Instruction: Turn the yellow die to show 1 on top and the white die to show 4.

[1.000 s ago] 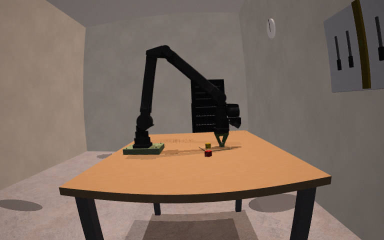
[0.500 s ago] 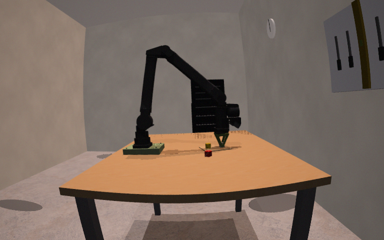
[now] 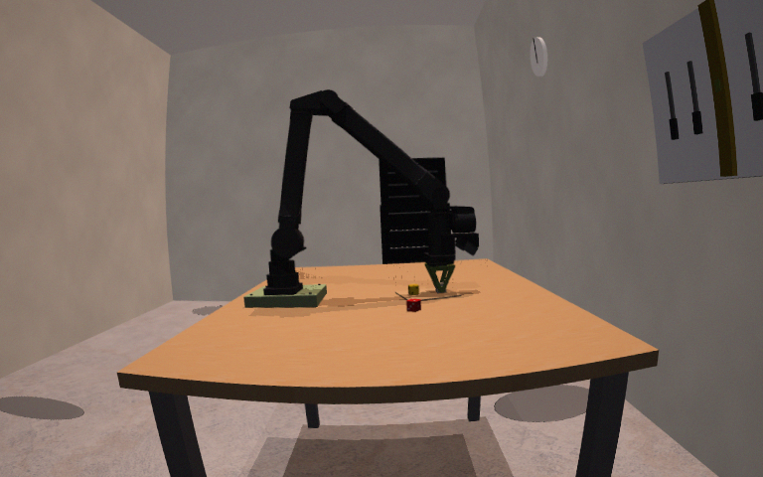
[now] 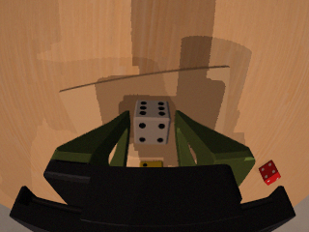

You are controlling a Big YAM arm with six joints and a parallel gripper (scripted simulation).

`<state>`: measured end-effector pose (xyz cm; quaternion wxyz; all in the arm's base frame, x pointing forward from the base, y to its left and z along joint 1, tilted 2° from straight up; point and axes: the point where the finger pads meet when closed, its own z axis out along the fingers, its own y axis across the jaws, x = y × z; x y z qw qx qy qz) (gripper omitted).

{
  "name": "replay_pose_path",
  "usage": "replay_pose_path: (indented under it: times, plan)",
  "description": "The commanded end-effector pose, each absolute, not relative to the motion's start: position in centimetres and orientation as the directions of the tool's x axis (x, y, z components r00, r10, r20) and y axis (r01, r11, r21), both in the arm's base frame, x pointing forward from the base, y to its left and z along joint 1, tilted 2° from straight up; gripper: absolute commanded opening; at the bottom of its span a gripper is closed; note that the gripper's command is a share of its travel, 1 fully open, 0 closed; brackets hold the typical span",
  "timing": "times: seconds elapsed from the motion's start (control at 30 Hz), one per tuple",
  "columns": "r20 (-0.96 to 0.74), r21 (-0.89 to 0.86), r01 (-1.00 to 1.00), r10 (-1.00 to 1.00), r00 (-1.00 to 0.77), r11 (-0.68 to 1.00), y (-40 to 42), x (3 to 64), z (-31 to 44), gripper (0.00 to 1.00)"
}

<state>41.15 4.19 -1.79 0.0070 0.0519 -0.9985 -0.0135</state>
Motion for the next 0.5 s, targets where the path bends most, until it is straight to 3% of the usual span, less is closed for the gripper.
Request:
replay_pose_path:
  times: [0.0,0.47]
  plan:
    - [-0.054,0.027,-0.107,-0.106,-0.993,0.994,5.1,43.5,1.1,0.39]
    - [-0.066,0.025,-0.115,-0.113,-0.991,0.993,4.7,43.7,7.3,0.39]
